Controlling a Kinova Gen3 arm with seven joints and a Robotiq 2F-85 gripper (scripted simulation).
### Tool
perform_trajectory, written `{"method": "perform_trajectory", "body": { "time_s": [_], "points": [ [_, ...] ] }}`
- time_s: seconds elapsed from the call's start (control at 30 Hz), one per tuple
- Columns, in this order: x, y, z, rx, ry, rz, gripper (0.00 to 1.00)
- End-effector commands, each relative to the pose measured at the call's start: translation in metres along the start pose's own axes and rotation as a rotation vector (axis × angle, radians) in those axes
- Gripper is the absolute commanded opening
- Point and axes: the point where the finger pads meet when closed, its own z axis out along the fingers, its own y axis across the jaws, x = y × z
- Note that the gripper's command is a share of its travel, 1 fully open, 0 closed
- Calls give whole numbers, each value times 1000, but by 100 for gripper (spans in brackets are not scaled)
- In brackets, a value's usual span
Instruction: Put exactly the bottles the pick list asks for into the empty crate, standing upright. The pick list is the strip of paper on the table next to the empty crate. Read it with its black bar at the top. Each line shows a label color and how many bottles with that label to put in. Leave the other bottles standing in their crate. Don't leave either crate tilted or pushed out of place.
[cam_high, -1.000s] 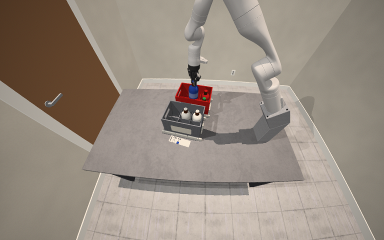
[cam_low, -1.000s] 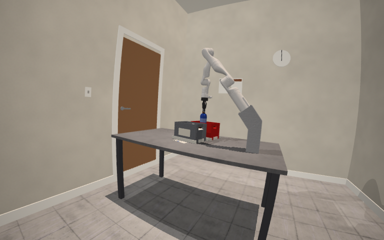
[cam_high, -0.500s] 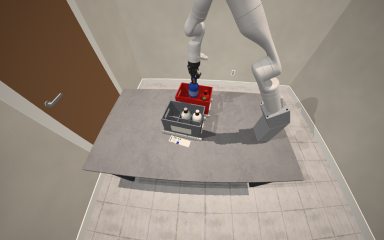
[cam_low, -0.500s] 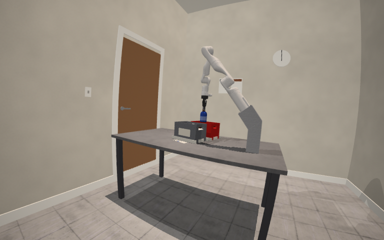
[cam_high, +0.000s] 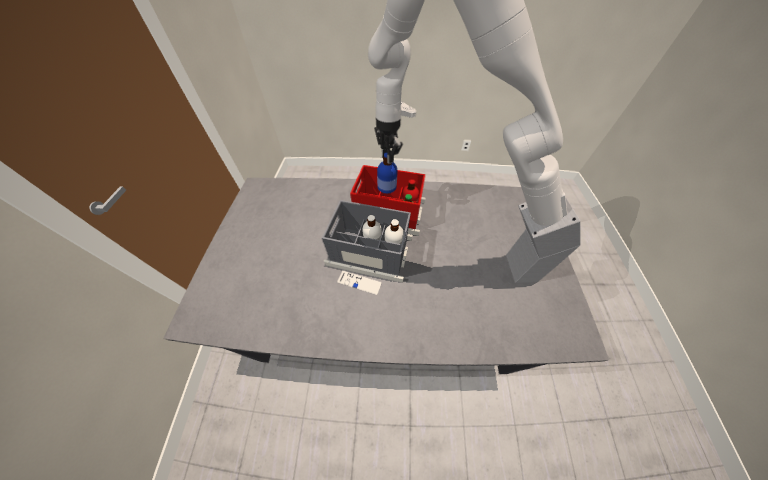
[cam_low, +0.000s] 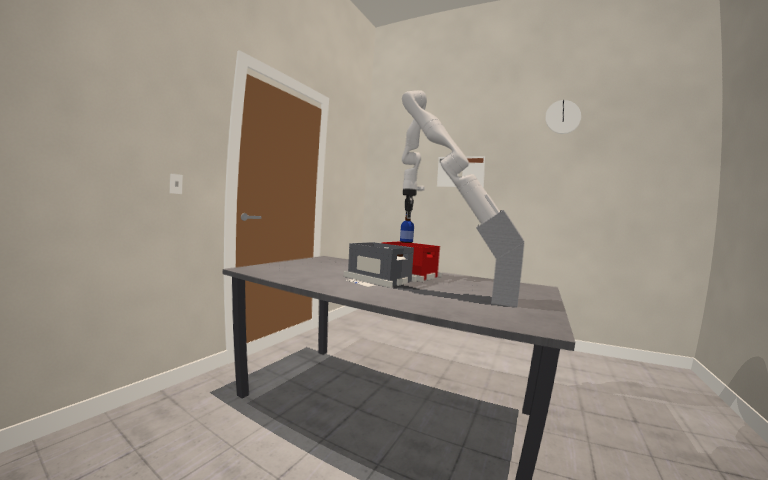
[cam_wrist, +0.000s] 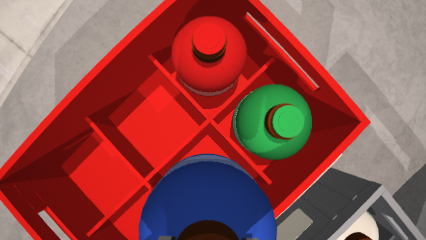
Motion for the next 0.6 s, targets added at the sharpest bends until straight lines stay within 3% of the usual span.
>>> {"method": "perform_trajectory", "body": {
  "time_s": [0.0,0.57],
  "points": [
    [-4,0,0,1,0,0,10],
    [-34,3,0,1,0,0,10]
  ]
}}
